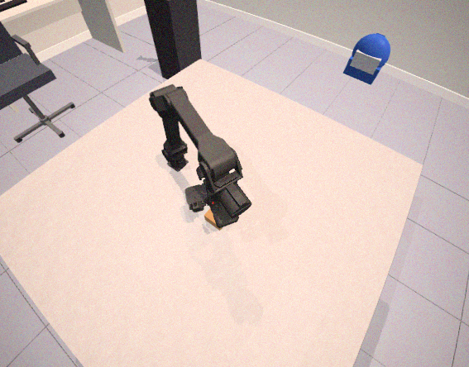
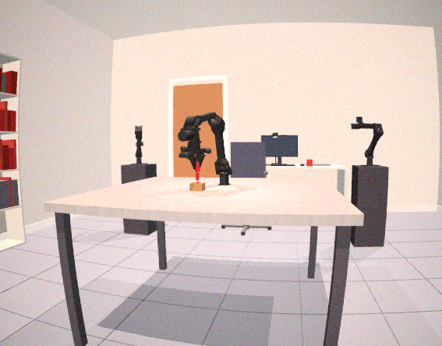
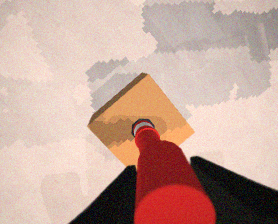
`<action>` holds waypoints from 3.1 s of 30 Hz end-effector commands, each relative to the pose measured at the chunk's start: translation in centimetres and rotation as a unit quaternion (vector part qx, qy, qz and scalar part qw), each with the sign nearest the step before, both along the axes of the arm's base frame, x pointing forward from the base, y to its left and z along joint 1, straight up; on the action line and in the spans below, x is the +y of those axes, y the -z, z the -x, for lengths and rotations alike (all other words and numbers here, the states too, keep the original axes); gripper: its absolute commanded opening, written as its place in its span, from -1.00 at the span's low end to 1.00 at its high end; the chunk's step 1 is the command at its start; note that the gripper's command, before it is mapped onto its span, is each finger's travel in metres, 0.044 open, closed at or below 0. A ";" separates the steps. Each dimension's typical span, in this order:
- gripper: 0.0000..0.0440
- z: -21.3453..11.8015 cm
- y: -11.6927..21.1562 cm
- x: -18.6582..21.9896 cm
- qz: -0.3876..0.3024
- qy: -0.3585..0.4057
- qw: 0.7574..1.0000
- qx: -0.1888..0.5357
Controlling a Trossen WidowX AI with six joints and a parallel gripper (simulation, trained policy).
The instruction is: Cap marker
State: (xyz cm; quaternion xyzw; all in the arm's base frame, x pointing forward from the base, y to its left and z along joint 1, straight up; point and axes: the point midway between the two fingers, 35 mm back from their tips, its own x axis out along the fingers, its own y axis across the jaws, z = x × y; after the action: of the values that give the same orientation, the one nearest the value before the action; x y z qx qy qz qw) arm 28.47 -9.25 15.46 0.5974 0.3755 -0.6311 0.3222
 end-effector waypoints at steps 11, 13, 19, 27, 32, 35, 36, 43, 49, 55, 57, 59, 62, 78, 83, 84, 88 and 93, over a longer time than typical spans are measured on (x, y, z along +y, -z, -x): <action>-1.00 0.2 2.9 0.4 -0.016 -0.002 1.000 0.013; -1.00 0.1 3.4 0.4 -0.017 -0.005 1.000 0.013; -1.00 0.1 4.7 0.5 -0.021 -0.013 1.000 0.013; -0.98 0.2 5.8 0.5 -0.019 -0.025 0.999 0.012; -0.69 0.7 6.3 0.6 -0.021 -0.028 0.999 0.023; -0.68 0.8 6.4 0.5 -0.018 -0.032 0.999 0.022; -0.67 0.8 6.5 0.4 -0.017 -0.033 0.999 0.021; -0.64 0.8 6.6 0.0 -0.008 -0.042 0.999 0.019; -0.61 0.8 6.8 -0.3 -0.002 -0.048 0.999 0.017; -0.58 0.9 6.9 -0.6 0.004 -0.055 0.998 0.016; -0.57 0.9 6.9 -0.6 0.006 -0.057 0.998 0.016; -0.56 0.9 6.9 -0.7 0.008 -0.059 0.998 0.015; -0.54 0.9 6.9 -0.9 0.010 -0.062 0.998 0.014; -0.45 1.0 7.0 -1.4 0.020 -0.076 0.997 0.008; -0.41 1.0 7.0 -1.5 0.020 -0.081 0.997 0.004; -0.41 1.0 6.9 -1.5 0.020 -0.081 0.996 0.004; -0.38 1.0 6.9 -1.6 0.022 -0.085 0.996 0.002; -0.35 1.0 6.8 -1.7 0.021 -0.089 0.996 -0.004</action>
State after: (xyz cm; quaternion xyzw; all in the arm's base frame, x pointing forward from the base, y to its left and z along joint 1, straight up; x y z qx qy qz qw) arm 28.03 -10.17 9.20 0.5631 0.4142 -0.5974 0.3930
